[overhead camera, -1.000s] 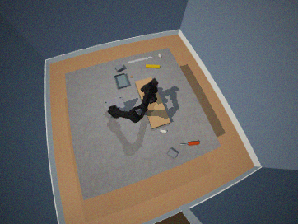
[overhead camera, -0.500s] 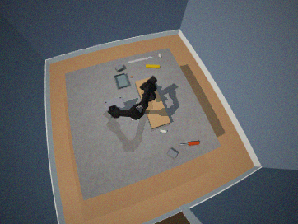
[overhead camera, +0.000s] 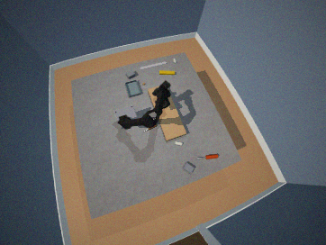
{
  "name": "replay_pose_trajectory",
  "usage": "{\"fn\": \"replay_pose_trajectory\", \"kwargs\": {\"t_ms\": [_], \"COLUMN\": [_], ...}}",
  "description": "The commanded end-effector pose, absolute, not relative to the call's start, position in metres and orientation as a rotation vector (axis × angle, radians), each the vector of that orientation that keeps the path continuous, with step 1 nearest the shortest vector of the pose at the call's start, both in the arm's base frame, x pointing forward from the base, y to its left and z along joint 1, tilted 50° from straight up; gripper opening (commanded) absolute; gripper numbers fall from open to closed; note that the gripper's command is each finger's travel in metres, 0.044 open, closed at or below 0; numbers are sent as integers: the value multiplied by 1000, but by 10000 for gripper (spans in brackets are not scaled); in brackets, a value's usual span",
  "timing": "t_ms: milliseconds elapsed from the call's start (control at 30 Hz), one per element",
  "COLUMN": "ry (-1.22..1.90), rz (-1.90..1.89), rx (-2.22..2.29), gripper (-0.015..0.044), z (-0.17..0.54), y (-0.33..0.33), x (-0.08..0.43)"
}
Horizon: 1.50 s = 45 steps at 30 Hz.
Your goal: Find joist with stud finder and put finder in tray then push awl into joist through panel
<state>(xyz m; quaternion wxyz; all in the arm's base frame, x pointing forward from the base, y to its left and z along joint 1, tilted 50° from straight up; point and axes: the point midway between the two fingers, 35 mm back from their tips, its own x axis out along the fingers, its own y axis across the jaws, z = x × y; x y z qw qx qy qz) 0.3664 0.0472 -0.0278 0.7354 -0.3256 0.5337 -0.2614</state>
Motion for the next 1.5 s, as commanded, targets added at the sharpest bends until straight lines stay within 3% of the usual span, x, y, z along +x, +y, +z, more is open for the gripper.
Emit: {"fn": "replay_pose_trajectory", "kwargs": {"t_ms": [0, 1467], "ry": [1176, 1175], "rz": [-569, -567], "rx": [-710, -705], "gripper": [0, 0], "z": [-34, -81], "y": [53, 96], "x": [367, 369]}}
